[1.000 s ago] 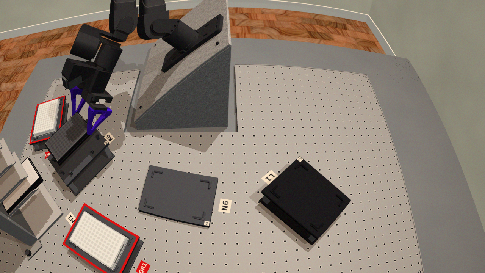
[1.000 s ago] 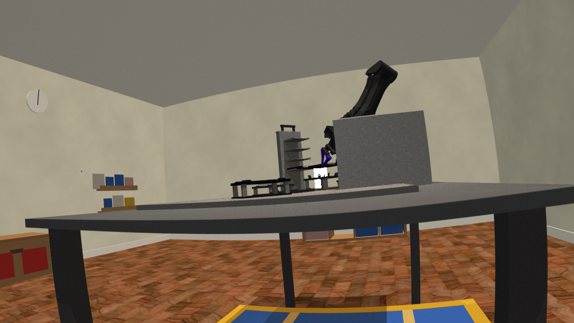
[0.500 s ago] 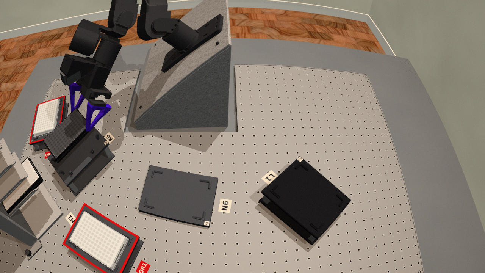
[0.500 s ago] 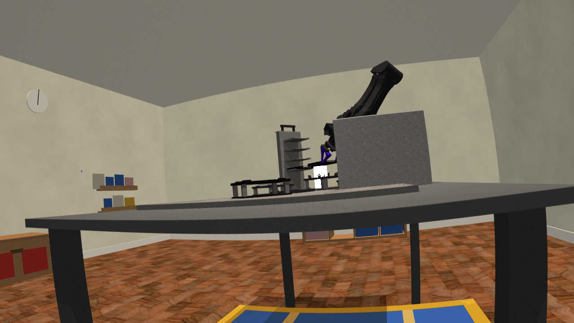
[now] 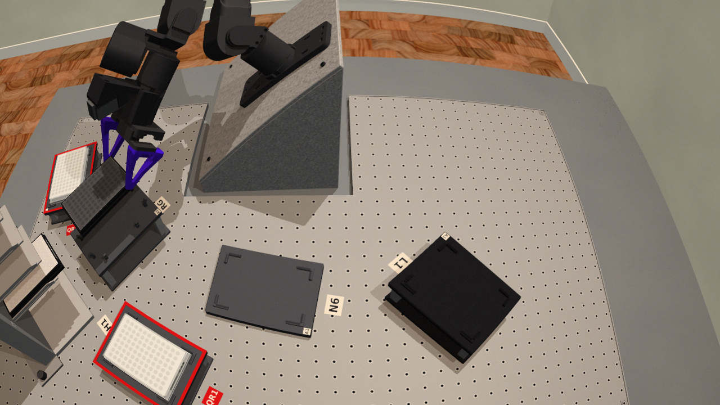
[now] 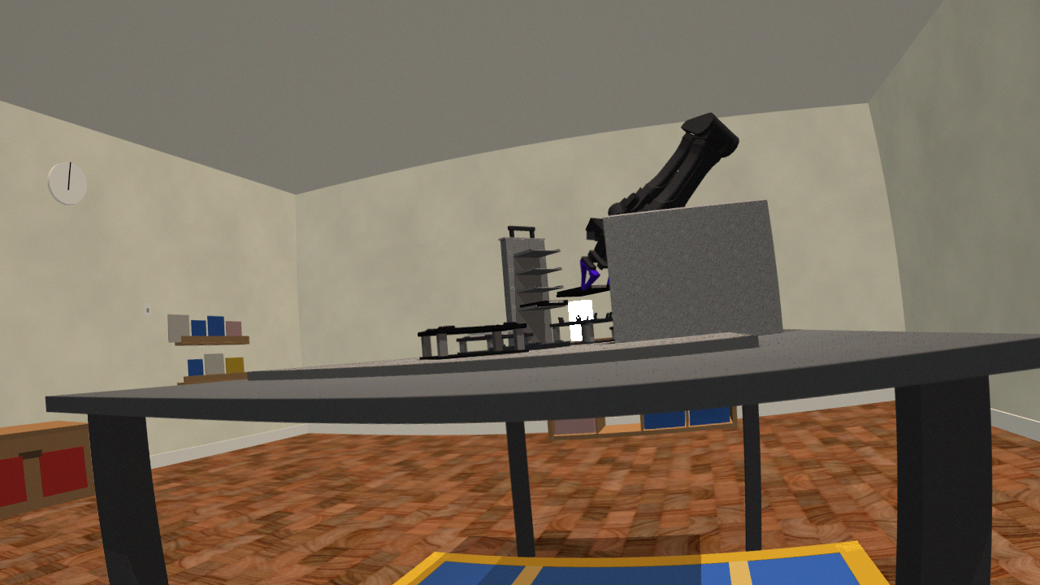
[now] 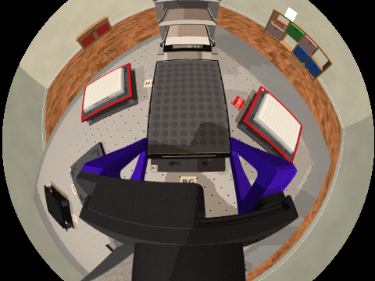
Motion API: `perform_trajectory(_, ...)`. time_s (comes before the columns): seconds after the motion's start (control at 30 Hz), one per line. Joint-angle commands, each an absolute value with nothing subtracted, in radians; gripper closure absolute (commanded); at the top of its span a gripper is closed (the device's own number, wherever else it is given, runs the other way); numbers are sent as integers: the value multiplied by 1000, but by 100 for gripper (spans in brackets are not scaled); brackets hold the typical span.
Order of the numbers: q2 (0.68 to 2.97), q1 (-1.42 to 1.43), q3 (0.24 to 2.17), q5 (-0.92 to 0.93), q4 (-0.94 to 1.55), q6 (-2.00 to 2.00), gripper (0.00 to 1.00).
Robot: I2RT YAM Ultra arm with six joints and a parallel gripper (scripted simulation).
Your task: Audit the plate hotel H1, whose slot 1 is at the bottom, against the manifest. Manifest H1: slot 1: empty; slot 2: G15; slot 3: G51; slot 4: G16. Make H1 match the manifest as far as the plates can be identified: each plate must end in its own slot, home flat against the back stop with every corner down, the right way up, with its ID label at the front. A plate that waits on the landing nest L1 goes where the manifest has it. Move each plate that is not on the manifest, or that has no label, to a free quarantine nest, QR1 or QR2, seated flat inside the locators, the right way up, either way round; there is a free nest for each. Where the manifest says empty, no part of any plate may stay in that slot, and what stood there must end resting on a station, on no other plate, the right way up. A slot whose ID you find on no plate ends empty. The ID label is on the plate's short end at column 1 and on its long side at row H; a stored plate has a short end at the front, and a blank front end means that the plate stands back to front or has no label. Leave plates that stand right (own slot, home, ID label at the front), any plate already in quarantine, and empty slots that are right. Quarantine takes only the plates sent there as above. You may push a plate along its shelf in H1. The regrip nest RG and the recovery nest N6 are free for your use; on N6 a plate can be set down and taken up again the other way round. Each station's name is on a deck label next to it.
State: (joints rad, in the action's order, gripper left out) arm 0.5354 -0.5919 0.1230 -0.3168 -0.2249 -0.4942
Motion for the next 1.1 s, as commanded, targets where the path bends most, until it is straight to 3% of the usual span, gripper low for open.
perform_trajectory(0.0, 515, -577, 137, -331, -185, -489, 14)
perform_trajectory(1.07, 404, -413, 220, -492, 25, -451, 14)
